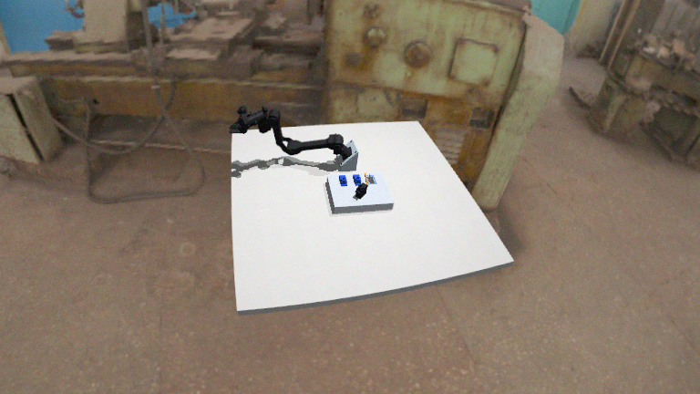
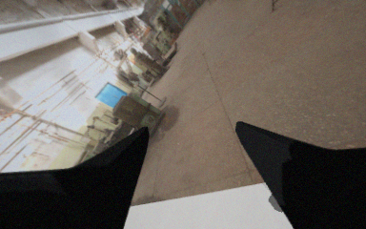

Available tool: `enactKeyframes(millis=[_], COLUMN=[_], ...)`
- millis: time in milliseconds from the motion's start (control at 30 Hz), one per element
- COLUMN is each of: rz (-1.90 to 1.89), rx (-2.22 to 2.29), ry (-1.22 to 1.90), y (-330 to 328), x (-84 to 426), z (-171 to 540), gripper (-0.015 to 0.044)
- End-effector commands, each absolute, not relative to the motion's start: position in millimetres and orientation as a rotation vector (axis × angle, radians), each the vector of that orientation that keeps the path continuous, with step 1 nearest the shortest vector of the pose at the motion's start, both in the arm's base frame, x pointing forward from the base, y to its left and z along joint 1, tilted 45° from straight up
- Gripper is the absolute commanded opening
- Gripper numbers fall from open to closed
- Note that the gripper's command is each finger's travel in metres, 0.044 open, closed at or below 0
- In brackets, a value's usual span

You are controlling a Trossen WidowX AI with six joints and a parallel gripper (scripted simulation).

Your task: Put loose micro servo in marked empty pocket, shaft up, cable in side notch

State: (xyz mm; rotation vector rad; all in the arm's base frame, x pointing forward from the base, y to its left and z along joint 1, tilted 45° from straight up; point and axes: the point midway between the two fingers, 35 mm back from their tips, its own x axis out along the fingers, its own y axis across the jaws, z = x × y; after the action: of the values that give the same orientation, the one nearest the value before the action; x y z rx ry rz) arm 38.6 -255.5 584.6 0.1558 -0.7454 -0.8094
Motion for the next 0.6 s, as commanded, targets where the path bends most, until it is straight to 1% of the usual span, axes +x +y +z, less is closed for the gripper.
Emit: enactKeyframes(millis=[0, 33, 267, 567], rz=[-0.807, -0.804, -0.763, -0.608], rx=[0.155, 0.152, 0.084, -0.013], ry=[-0.747, -0.751, -0.818, -0.930], y=[-254.7, -252.9, -221.8, -152.0], x=[38.7, 38.8, 38.0, 48.1], z=[585.2, 586.5, 606.3, 639.1], gripper=[0.0426, 0.0440, 0.0440, 0.0440])
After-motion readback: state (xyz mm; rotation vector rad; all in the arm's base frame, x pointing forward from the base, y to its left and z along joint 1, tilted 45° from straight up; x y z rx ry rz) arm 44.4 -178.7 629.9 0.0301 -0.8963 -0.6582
